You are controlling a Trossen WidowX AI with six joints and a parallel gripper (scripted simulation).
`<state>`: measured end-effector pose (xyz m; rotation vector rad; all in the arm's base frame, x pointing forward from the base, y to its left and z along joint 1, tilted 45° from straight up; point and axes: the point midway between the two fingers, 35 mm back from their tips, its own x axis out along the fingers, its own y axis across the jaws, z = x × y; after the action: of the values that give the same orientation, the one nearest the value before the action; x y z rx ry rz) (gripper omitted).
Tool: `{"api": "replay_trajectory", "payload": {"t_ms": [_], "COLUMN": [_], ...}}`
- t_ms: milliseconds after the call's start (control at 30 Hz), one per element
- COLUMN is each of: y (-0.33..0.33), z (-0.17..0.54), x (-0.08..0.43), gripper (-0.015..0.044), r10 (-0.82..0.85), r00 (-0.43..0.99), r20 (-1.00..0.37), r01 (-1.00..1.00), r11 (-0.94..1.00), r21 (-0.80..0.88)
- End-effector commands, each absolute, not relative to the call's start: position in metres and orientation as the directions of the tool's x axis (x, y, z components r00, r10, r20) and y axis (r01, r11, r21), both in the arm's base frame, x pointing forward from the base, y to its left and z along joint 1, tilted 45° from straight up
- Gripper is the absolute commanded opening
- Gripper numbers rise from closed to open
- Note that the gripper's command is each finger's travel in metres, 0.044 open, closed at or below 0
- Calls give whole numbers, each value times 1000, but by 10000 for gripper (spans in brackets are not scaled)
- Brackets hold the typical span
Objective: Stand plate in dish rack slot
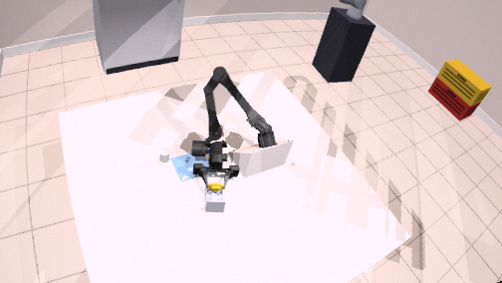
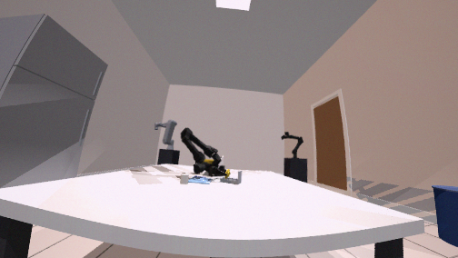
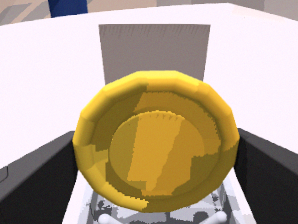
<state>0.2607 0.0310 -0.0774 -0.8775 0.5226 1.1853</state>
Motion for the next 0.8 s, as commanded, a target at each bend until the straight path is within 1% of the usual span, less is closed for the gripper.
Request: {"api": "replay_trajectory", "payload": {"t_ms": [0, 200, 700, 767], "y": [31, 31, 31, 31], "z": [-77, -77, -77, -77], "x": [260, 260, 261, 261], "gripper": [0, 0, 394, 400], "r10": [571, 571, 571, 571], "r00": [318, 318, 319, 319], "r20": [-757, -757, -756, -756], "r01": [-944, -944, -944, -944], "r11": [119, 119, 116, 116], "r21": [-306, -306, -310, -310]}}
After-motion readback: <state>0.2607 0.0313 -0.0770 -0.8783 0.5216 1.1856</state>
